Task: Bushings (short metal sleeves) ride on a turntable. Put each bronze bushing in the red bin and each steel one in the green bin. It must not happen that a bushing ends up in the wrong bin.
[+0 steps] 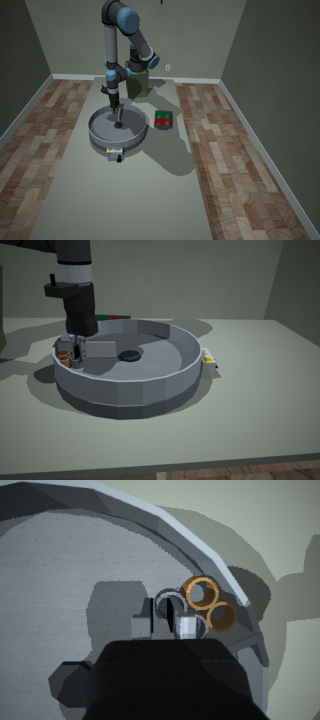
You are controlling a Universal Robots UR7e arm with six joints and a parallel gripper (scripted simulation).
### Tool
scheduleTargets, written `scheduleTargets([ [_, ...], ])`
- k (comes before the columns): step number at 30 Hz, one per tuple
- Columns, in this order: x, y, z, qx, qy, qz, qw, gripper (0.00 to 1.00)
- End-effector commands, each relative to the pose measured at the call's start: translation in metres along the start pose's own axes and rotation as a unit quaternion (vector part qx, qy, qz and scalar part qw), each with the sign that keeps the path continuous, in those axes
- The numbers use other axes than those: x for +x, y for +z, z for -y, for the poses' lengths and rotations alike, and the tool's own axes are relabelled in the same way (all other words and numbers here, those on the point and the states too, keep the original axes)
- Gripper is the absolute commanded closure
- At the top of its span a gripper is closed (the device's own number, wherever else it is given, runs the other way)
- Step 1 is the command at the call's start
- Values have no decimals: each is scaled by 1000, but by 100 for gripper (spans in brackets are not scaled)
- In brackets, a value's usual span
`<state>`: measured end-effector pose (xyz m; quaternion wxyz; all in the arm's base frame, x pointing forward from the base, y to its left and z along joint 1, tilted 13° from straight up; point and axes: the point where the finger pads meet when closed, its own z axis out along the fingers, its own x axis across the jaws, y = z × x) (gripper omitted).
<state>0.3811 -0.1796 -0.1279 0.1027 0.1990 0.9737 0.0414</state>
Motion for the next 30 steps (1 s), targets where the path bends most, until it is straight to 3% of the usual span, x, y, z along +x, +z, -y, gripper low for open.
scheduleTargets([
  [1, 0, 2, 0, 0, 0, 1, 1000, 60],
  [30, 0, 22, 0, 0, 0, 1, 1000, 60],
])
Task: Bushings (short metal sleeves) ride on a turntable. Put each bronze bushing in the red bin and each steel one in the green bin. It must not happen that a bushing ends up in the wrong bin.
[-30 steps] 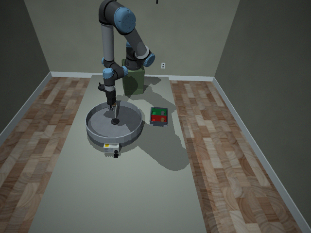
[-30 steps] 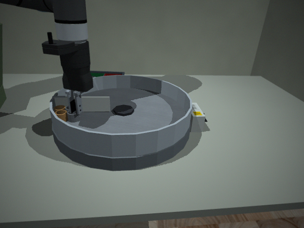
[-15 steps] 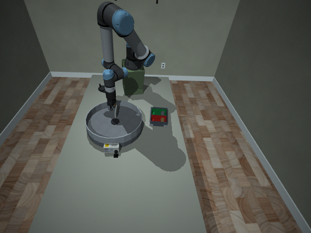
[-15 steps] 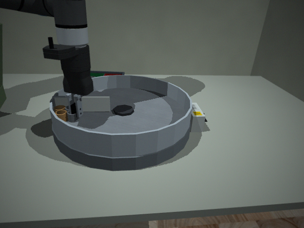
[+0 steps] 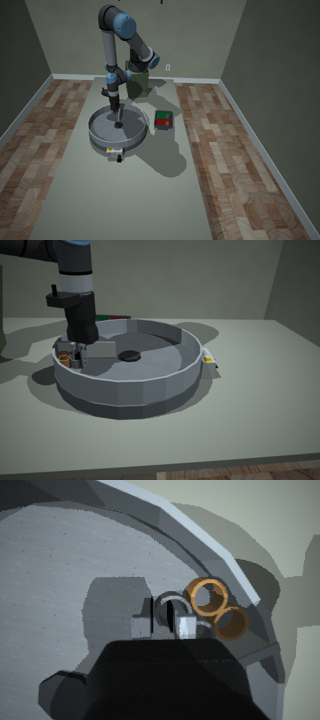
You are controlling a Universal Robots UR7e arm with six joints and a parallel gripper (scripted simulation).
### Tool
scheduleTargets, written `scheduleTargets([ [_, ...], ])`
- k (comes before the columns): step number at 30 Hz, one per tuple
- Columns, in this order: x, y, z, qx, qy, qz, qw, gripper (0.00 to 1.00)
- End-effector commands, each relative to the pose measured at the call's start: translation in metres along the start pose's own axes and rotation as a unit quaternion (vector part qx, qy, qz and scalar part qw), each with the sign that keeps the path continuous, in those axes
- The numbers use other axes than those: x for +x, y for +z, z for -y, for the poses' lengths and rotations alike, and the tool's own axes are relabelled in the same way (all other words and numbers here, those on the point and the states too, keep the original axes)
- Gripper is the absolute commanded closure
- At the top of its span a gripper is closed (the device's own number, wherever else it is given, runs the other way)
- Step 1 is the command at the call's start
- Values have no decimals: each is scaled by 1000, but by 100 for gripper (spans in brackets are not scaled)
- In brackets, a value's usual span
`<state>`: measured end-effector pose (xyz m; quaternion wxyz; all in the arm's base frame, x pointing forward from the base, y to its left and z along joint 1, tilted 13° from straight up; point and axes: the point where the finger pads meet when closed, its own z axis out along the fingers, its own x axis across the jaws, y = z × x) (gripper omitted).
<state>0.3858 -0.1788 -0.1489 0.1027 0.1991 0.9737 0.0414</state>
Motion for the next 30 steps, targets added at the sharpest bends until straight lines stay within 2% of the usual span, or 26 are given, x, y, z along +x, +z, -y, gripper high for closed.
scheduleTargets([
  [1, 0, 1, 0, 0, 0, 1, 1000, 60],
  [8, 0, 1, 0, 0, 0, 1, 1000, 60],
  [9, 0, 1, 0, 0, 0, 1, 1000, 100],
  [30, -1, 1, 0, 0, 0, 1, 1000, 100],
])
